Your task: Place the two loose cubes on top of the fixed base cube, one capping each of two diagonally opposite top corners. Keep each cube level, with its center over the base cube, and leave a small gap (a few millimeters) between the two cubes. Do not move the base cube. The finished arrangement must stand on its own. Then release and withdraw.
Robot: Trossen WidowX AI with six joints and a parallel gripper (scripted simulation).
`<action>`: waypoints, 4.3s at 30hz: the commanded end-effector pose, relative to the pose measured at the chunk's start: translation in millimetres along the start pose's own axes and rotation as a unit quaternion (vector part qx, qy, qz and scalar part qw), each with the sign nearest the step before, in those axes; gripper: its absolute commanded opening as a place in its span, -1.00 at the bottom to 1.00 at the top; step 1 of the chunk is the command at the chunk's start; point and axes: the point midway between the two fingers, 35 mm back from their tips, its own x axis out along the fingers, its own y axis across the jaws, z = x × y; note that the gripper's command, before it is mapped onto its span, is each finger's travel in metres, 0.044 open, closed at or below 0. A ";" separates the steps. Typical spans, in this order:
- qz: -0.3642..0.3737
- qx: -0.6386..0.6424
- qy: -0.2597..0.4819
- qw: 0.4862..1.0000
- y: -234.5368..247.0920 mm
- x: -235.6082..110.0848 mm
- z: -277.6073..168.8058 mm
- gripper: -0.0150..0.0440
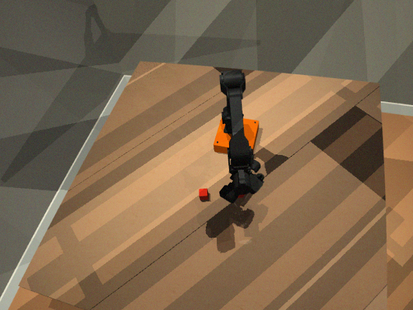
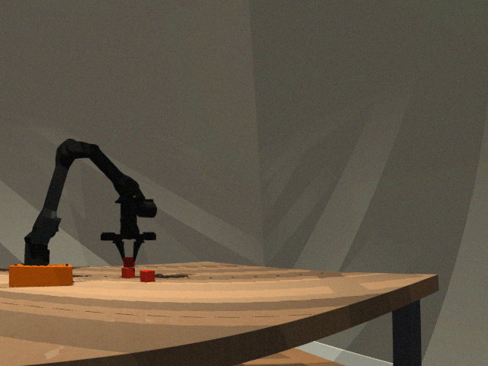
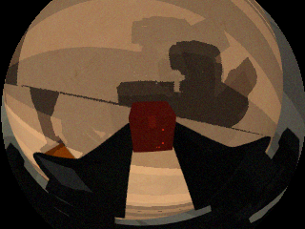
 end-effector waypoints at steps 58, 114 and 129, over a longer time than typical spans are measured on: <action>0.000 0.000 0.000 1.000 -0.1 -29.9 0.0 0.20; -0.005 0.432 0.003 0.902 -82.2 6.1 -128.1 0.41; -0.005 0.432 0.003 0.902 -82.3 30.6 -128.3 0.41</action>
